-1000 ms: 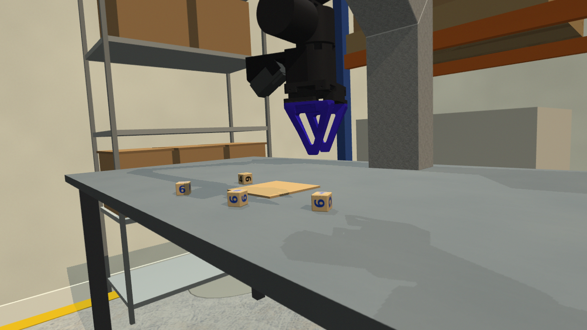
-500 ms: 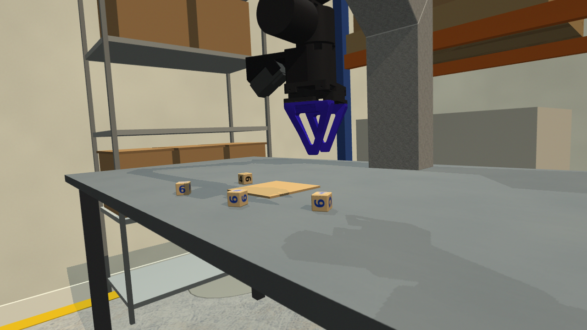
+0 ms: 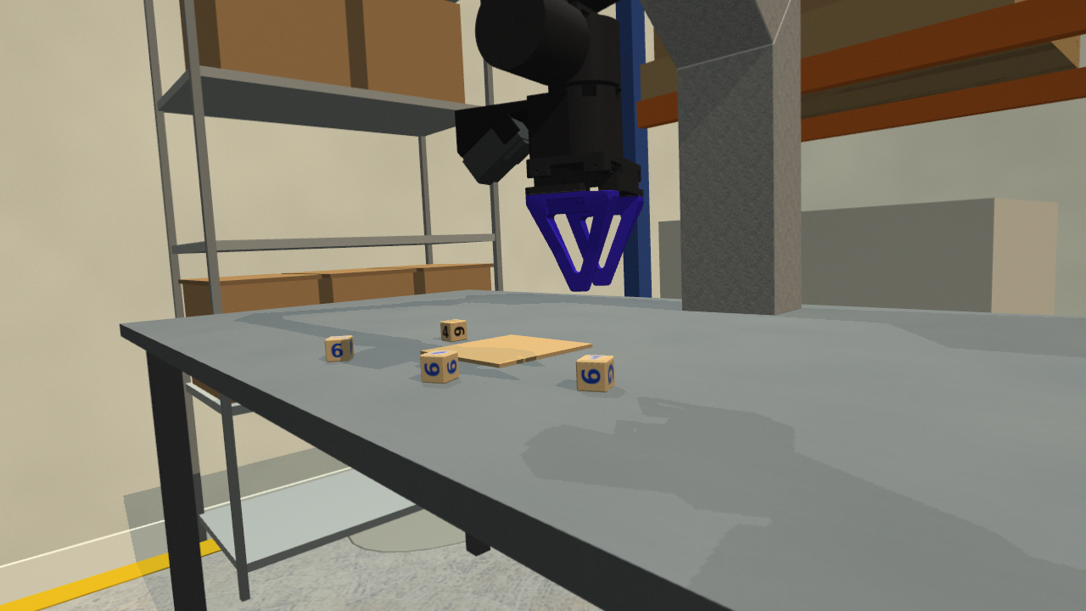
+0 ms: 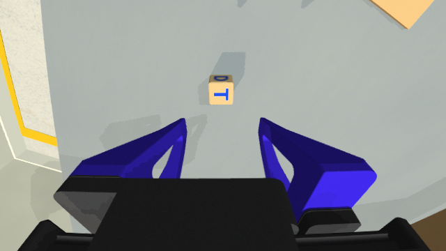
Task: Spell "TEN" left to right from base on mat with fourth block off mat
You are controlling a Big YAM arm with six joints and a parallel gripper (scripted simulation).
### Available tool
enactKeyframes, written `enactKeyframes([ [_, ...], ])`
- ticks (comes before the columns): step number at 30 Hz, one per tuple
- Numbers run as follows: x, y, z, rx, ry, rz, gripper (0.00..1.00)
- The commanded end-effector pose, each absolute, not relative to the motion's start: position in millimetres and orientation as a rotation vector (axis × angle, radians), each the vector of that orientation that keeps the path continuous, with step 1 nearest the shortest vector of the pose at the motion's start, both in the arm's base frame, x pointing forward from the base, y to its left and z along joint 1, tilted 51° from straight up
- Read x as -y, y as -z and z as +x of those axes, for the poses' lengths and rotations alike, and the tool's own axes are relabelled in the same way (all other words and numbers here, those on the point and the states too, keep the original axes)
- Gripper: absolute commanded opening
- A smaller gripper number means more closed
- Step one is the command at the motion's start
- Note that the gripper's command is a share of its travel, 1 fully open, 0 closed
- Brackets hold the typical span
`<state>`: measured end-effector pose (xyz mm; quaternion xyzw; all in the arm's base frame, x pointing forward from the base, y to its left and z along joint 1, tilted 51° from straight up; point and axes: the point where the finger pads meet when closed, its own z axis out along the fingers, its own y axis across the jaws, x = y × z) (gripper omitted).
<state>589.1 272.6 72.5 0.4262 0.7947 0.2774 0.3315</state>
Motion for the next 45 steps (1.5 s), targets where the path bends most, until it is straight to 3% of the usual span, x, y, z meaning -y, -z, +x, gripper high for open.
enactKeyframes([
  [1, -278, -70, 590, -2.077, -0.731, 1.116, 0.6],
  [45, -276, -41, 631, -2.068, -0.72, 1.114, 0.6],
])
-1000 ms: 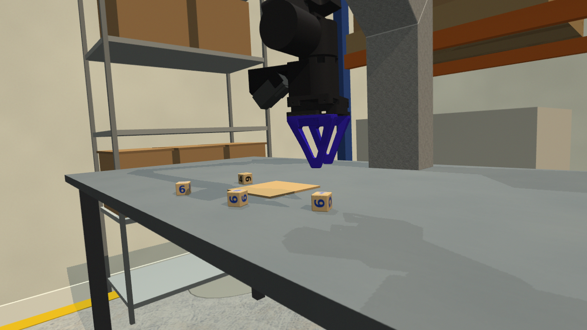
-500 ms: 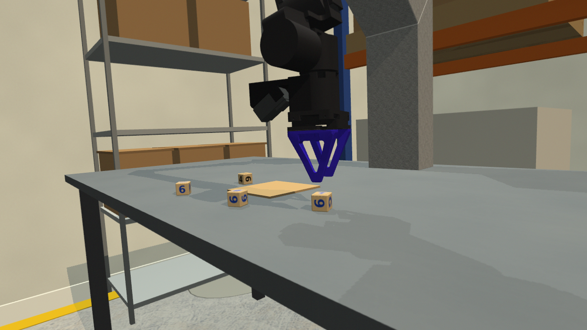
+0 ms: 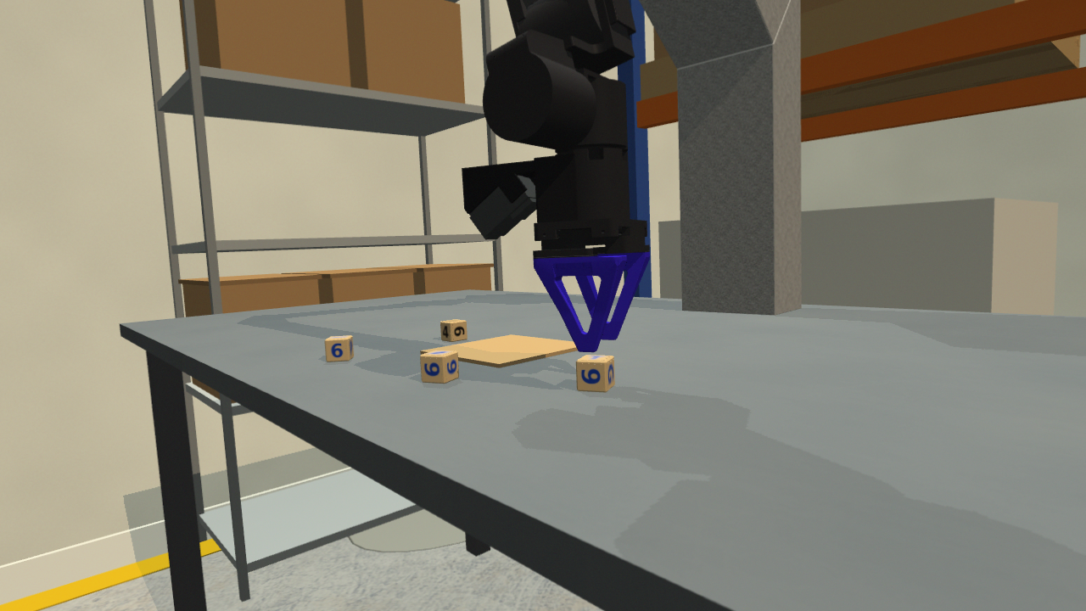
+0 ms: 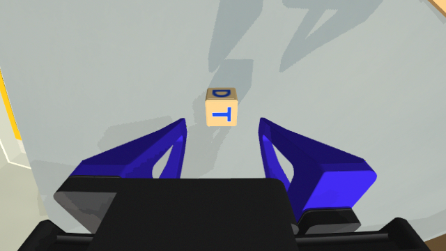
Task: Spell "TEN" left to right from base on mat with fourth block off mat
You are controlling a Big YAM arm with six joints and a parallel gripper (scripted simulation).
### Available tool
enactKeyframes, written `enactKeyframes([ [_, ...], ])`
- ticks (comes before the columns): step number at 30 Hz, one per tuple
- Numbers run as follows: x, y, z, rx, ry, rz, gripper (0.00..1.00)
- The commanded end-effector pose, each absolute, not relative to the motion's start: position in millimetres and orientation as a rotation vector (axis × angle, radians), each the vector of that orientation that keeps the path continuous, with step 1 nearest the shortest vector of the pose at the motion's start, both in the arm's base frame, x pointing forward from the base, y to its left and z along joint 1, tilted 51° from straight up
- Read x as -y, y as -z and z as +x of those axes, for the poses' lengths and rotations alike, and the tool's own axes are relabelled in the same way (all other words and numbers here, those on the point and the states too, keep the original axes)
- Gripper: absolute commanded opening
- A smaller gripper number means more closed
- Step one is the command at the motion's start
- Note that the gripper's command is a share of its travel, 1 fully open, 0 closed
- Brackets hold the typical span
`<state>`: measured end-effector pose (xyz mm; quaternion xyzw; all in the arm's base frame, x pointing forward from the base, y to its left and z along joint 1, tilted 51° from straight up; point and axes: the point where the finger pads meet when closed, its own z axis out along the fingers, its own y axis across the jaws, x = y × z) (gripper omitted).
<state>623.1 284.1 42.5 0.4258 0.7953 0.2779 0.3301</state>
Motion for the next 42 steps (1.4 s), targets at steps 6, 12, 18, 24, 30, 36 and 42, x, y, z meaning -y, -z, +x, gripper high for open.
enactKeyframes([
  [6, -276, -43, 632, -2.065, -0.724, 1.114, 0.6],
  [12, -276, -43, 632, -2.065, -0.724, 1.114, 0.6],
  [18, -276, -43, 632, -2.065, -0.724, 1.114, 0.6],
  [24, -276, -43, 632, -2.065, -0.724, 1.114, 0.6],
  [30, -276, -43, 632, -2.065, -0.724, 1.113, 0.6],
  [36, -275, -47, 633, -2.062, -0.727, 1.111, 0.6],
  [42, -274, -51, 633, -2.059, -0.73, 1.112, 0.6],
])
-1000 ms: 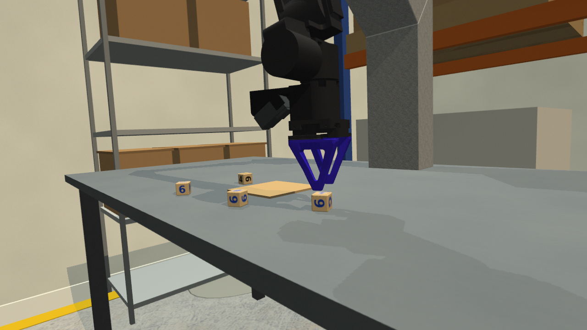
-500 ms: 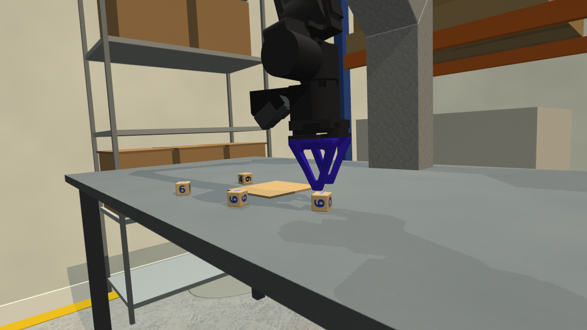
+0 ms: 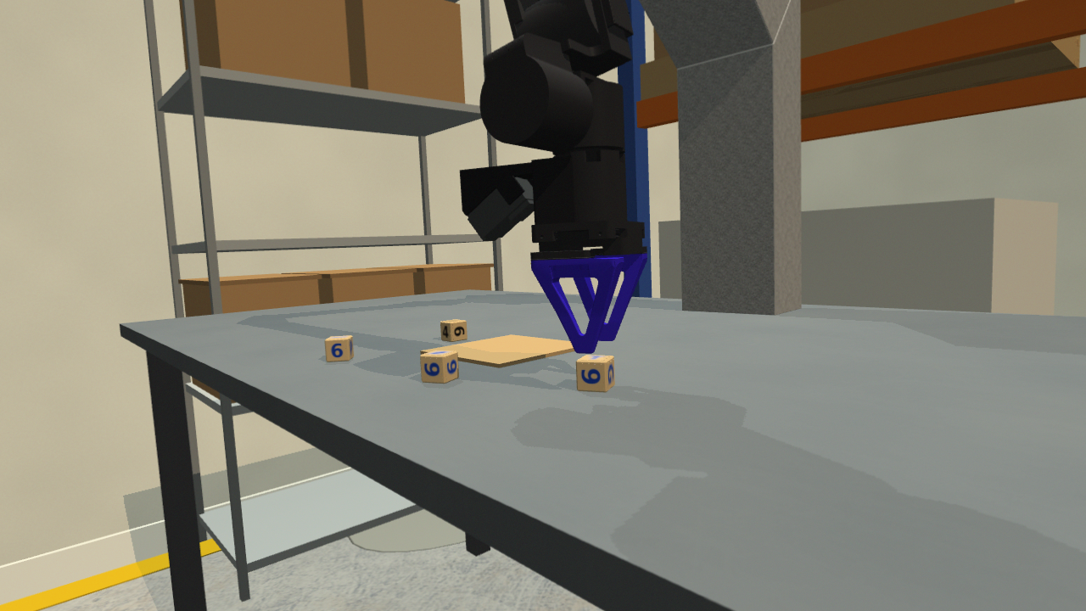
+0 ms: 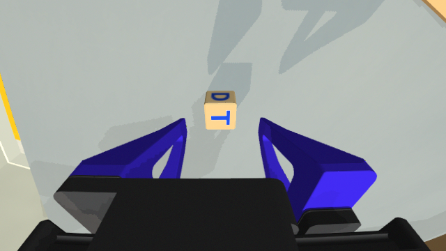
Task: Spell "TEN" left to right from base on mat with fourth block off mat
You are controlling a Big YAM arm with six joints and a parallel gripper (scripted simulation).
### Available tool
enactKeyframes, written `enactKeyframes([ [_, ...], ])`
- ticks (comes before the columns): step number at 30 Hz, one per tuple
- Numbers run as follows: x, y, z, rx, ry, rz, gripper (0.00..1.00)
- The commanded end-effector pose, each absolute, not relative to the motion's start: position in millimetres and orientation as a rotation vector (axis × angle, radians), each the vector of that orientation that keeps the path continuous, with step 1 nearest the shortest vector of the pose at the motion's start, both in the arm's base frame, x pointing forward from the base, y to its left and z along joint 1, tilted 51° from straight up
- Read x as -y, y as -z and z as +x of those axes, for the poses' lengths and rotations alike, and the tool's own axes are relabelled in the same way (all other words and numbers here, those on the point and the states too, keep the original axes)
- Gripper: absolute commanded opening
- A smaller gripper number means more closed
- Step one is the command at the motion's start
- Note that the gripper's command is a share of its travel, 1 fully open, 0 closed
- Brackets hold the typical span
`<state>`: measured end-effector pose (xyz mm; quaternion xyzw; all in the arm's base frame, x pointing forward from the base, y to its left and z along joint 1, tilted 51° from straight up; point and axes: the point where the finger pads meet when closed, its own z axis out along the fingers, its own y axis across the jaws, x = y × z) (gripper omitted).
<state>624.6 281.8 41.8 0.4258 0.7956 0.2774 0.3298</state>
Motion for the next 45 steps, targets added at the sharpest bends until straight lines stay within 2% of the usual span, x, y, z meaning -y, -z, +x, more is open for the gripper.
enactKeyframes([
  [1, -274, -51, 634, -2.059, -0.73, 1.112, 0.6],
  [45, -277, -25, 653, -2.068, -0.721, 1.113, 0.6],
])
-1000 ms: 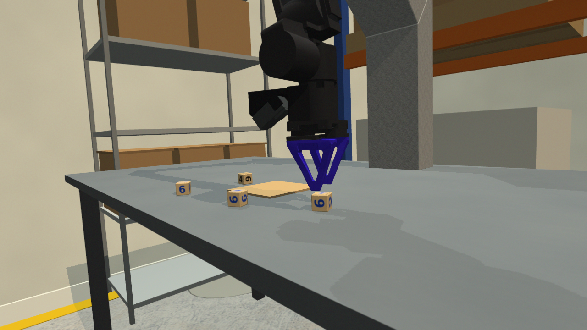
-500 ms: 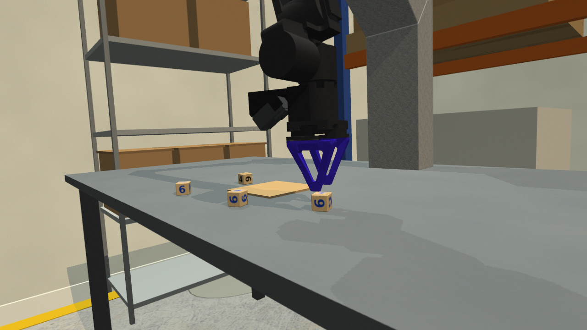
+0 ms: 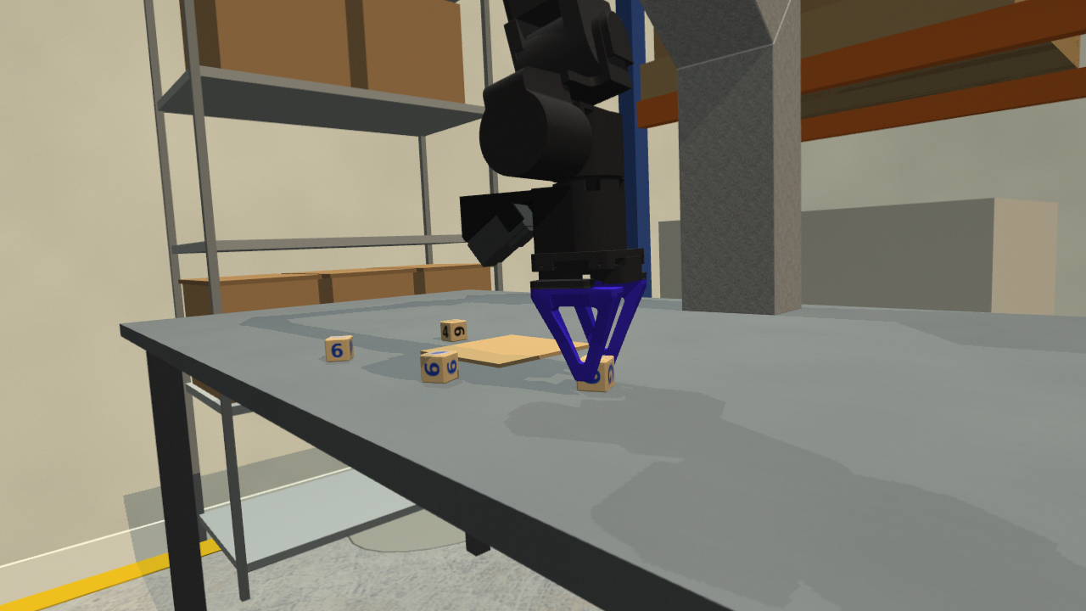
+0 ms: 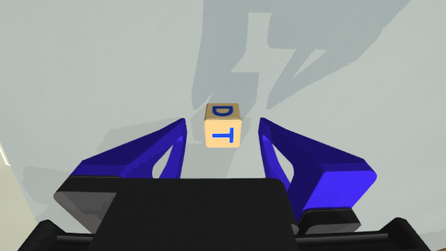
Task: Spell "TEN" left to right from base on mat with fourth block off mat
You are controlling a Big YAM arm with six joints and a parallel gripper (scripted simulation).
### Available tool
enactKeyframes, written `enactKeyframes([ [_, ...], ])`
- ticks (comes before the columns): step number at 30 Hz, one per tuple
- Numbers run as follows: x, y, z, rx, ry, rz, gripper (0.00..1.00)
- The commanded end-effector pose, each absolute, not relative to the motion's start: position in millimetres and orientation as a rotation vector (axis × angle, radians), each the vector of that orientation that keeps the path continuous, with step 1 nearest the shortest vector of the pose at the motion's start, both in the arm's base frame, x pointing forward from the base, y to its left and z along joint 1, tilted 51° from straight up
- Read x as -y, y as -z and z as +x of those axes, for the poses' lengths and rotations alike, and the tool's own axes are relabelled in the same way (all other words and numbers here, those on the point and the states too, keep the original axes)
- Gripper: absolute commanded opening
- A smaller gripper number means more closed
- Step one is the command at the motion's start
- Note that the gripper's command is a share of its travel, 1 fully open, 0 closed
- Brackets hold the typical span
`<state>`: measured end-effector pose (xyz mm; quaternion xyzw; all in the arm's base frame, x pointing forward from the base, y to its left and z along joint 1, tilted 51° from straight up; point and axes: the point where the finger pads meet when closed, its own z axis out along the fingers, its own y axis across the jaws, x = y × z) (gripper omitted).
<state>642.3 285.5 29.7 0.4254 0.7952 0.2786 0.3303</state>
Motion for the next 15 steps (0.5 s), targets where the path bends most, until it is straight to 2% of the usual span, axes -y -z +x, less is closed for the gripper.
enactKeyframes([
  [1, -277.3, -24.4, 653.8, -2.068, -0.721, 1.113, 0.6],
  [15, -277.6, -24.3, 657.0, -2.065, -0.723, 1.114, 0.6],
])
